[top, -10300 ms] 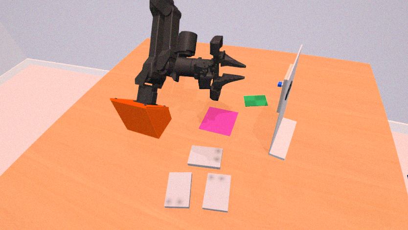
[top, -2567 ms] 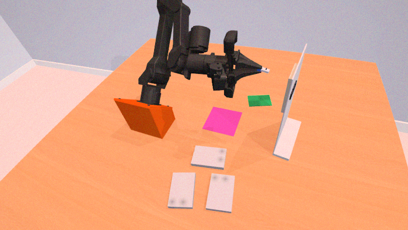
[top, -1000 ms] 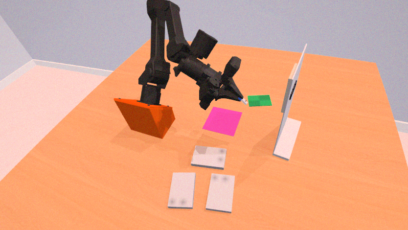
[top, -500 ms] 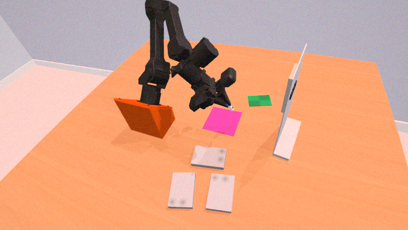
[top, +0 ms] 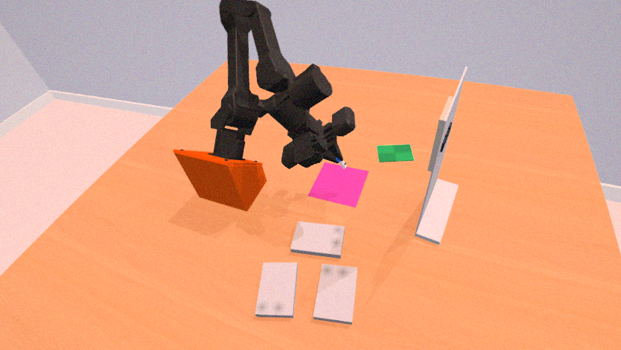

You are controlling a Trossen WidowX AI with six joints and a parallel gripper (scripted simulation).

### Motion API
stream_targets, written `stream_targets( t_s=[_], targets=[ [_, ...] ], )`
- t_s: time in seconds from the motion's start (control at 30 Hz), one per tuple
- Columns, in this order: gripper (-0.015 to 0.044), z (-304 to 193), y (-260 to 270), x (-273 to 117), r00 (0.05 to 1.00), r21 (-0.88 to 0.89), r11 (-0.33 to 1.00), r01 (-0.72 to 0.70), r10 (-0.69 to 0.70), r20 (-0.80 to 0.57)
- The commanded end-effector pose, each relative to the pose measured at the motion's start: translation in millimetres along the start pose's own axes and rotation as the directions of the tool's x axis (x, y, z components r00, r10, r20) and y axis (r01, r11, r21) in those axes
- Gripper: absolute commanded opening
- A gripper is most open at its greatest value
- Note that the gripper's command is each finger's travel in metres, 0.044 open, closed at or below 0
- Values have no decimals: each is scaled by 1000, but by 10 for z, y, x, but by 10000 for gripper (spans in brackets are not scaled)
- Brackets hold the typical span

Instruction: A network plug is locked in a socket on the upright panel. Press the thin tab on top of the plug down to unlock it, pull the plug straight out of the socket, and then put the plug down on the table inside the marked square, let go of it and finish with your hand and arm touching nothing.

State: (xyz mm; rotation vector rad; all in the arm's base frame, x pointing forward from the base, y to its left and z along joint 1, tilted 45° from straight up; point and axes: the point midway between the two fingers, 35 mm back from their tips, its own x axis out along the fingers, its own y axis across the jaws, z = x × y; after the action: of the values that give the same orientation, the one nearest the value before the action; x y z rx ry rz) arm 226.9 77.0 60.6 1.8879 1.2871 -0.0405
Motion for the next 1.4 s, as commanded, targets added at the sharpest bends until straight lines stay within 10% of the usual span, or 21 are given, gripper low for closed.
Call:
stream_targets(
  t_s=[0.0,1.37],
  targets=[
    [0,0,-28,31,1000,0,1000,6,-6,-6],
    [0,31,-215,320,1000,-2,1000,12,-12,-1]
  ],
)
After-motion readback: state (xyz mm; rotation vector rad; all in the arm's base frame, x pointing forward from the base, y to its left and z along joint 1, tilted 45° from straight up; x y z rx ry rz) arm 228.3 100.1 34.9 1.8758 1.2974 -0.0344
